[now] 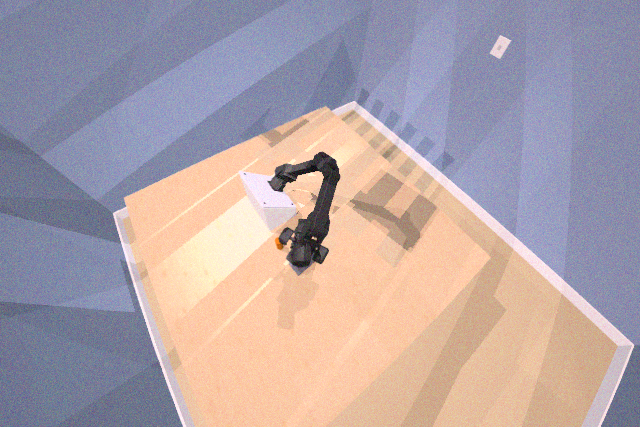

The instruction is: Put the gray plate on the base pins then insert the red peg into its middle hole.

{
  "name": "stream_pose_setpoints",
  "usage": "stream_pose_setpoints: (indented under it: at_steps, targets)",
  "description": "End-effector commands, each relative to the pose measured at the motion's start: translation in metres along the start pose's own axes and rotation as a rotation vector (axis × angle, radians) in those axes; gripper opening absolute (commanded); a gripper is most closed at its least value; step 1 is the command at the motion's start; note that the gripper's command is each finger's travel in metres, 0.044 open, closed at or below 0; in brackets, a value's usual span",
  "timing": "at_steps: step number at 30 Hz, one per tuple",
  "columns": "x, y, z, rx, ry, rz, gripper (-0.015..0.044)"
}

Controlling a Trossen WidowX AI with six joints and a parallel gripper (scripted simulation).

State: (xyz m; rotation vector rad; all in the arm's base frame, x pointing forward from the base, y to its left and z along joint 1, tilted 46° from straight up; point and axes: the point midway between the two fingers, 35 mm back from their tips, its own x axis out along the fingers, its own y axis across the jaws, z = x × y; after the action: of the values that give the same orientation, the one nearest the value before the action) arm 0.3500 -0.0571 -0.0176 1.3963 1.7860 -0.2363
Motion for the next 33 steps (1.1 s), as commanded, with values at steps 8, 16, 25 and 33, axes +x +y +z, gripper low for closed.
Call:
stream_pose_setpoints:
  at_steps: [8, 16, 25, 33]
  targets:
    - [0.000, 0.000, 0.000, -0.003, 0.000, -0.002, 0.0000]
    - [0.001, 0.000, 0.000, 0.000, 0.000, 0.000, 0.0000]
    - [0.013, 0.000, 0.000, -0.003, 0.000, -0.001, 0.0000]
    - [0.017, -0.001, 0.000, -0.007, 0.000, -0.004, 0.0000]
